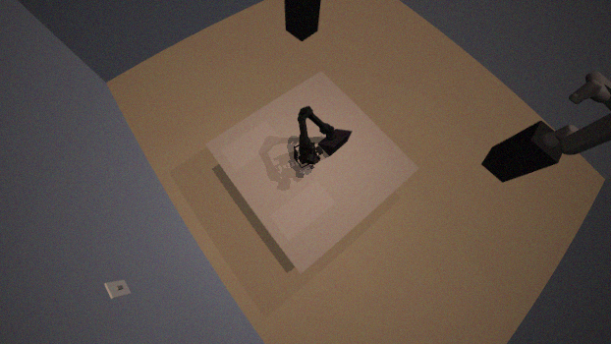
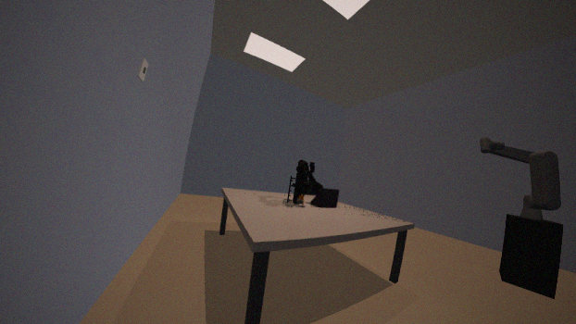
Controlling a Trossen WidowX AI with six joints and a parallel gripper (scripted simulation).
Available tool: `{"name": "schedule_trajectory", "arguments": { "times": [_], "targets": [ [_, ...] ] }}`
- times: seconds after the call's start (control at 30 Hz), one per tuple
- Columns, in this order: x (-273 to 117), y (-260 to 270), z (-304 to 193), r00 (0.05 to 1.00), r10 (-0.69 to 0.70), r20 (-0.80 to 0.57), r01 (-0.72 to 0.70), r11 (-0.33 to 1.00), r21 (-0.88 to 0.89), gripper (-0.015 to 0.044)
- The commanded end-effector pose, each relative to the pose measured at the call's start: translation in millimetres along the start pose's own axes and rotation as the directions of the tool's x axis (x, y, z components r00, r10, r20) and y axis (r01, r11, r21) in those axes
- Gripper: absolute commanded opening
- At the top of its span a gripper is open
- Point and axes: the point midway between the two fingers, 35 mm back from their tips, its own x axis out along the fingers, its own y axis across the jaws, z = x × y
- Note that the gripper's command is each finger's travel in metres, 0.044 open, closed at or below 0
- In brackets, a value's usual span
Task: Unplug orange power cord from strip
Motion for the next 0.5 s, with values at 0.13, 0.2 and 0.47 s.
{"name": "schedule_trajectory", "arguments": {
  "times": [0.13,0.2,0.47],
  "targets": [
    [0,0,0,1.0,0.0,0.0,0.0,1.0,0.002,0.0002],
    [0,0,1,1.0,0.0,0.0,0.0,1.0,0.002,0.0],
    [-1,-2,11,1.0,0.0,0.001,0.0,1.0,0.001,0.0]
  ]
}}
